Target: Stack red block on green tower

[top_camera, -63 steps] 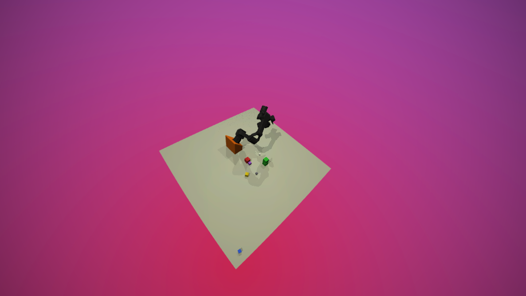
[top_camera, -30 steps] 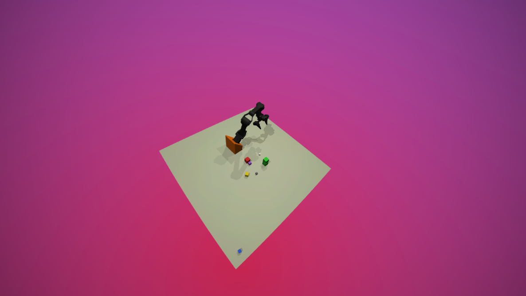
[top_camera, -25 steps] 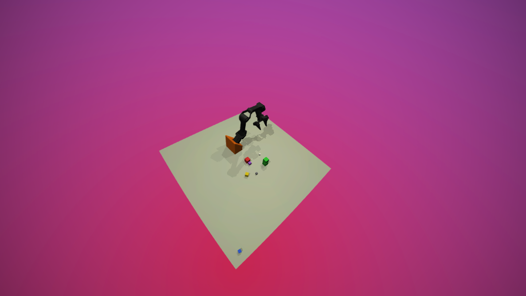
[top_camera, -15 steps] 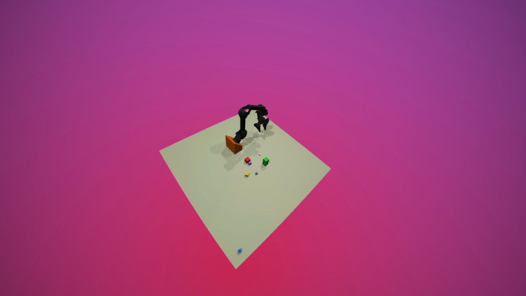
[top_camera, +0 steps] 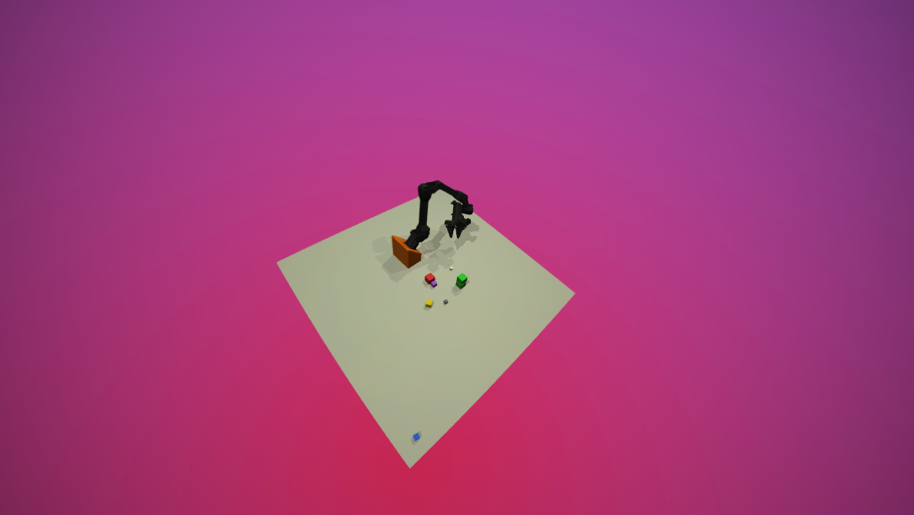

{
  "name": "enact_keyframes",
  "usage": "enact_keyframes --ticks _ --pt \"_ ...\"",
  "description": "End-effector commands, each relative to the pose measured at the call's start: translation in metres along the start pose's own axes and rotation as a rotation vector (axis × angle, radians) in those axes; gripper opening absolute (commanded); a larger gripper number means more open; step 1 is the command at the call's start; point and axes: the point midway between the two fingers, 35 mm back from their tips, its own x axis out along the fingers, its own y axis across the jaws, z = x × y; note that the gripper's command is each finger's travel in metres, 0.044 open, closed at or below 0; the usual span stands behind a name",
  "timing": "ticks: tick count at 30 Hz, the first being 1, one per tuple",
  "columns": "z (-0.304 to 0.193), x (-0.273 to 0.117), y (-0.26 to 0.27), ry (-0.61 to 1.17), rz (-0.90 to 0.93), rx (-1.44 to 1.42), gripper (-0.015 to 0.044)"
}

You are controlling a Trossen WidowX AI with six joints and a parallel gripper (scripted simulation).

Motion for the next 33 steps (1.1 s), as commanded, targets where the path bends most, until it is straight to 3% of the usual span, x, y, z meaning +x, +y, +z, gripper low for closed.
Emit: enact_keyframes --ticks 1,17,33 --pt "0.002 0.018 -0.004 0.062 -0.063 -0.035 0.044" --pt "0.013 0.08 -0.037 0.334 -0.186 -0.092 0.044" --pt "0.014 0.13 -0.087 0.609 -0.092 -0.047 0.044"
